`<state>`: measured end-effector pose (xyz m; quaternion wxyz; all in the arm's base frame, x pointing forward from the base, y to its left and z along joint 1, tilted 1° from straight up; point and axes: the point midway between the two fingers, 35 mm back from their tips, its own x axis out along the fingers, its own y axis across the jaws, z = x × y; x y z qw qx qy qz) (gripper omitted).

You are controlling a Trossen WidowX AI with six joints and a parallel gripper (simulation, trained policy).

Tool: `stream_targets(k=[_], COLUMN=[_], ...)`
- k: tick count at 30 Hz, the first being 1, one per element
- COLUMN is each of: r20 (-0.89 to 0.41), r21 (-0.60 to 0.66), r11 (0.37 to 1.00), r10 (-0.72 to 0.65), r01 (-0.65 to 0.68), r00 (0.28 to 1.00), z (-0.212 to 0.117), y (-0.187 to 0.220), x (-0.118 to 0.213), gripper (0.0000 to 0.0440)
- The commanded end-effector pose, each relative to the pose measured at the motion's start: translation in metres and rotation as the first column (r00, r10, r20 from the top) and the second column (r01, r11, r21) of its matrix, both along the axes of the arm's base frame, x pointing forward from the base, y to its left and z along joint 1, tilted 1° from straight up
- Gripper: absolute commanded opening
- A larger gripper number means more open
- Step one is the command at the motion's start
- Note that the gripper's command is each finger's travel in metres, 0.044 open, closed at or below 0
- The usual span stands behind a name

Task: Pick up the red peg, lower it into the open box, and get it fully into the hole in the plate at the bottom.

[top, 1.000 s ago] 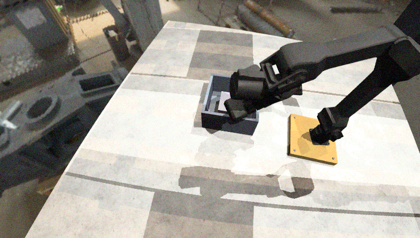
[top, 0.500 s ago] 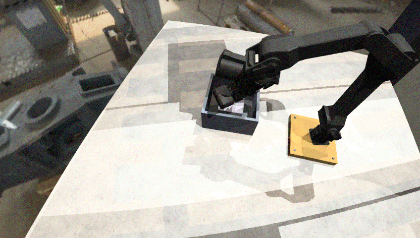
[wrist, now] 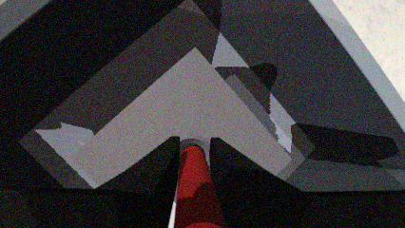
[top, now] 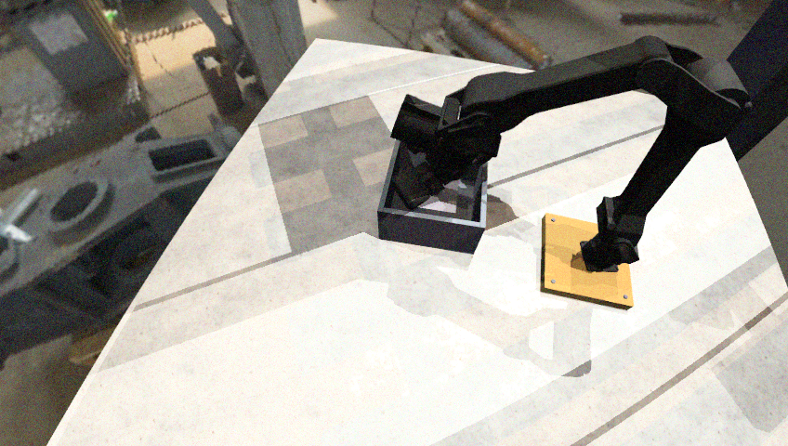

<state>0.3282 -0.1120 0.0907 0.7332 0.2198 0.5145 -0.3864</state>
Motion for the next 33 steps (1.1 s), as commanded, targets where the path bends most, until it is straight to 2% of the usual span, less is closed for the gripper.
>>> stream_targets(k=[1, 2, 5, 7, 16, 33], r20=[-0.019, -0.023, -0.023, -0.020, 0.001, 0.109], r21=[0.020, 0.028, 0.028, 0.037, 0.100, 0.186], r11=[1.000, 1.000, 0.999, 0.998, 0.990, 0.959], r10=[0.017, 0.015, 0.045, 0.055, 0.100, 0.197], r01=[-0.016, -0.014, -0.045, -0.055, -0.099, -0.215], r00=[1.000, 1.000, 0.999, 0.998, 0.995, 0.974], z=[-0.008, -0.009, -0.007, -0.004, 0.009, 0.057], y=[-0.002, -0.004, -0.008, -0.009, -0.007, 0.015], x=[0.001, 0.002, 0.008, 0.012, 0.039, 0.092], gripper=[0.0133, 0.0152, 0.0167, 0.0205, 0.0439, 0.0440])
